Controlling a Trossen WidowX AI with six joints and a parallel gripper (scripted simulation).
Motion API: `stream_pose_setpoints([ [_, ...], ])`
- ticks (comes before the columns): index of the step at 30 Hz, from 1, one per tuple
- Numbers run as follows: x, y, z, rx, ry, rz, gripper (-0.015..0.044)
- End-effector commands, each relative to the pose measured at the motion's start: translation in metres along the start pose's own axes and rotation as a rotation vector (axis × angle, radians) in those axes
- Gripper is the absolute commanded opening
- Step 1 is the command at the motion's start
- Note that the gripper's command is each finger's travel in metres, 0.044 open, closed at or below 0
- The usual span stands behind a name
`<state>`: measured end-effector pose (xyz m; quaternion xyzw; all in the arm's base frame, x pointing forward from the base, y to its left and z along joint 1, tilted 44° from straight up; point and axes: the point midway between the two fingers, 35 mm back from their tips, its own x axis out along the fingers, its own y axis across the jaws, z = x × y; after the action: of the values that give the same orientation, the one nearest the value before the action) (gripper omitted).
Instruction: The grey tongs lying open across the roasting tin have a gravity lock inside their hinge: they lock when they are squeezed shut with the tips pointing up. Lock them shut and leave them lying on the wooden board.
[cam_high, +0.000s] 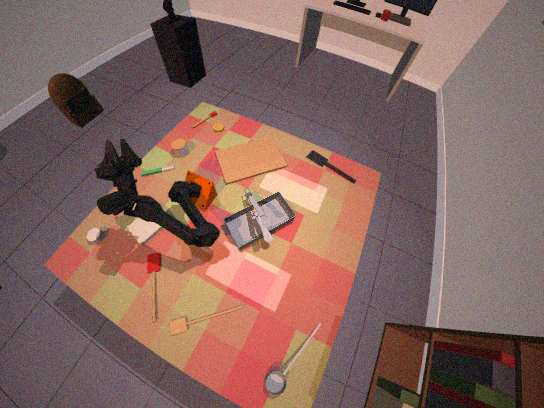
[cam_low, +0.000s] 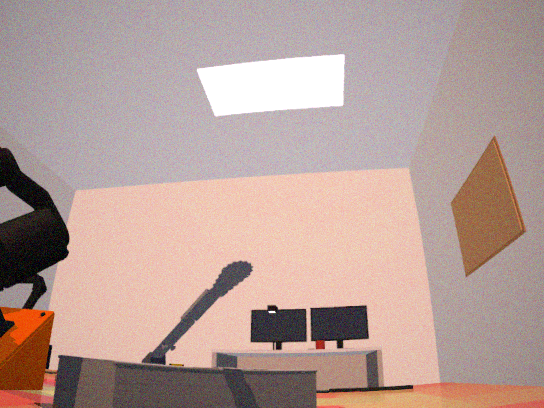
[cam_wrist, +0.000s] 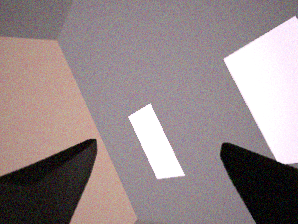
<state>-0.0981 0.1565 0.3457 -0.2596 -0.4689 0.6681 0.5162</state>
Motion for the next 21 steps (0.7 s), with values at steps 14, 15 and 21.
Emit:
stream_pose_setpoints([
  [14,0.058,-0.006,-0.038,-0.330,0.383,0.125,0.0085],
  [15,0.064,-0.007,-0.046,-0.361,0.428,0.147,0.0059],
  [21,0.092,-0.012,-0.096,-0.483,0.665,0.283,-0.0099],
])
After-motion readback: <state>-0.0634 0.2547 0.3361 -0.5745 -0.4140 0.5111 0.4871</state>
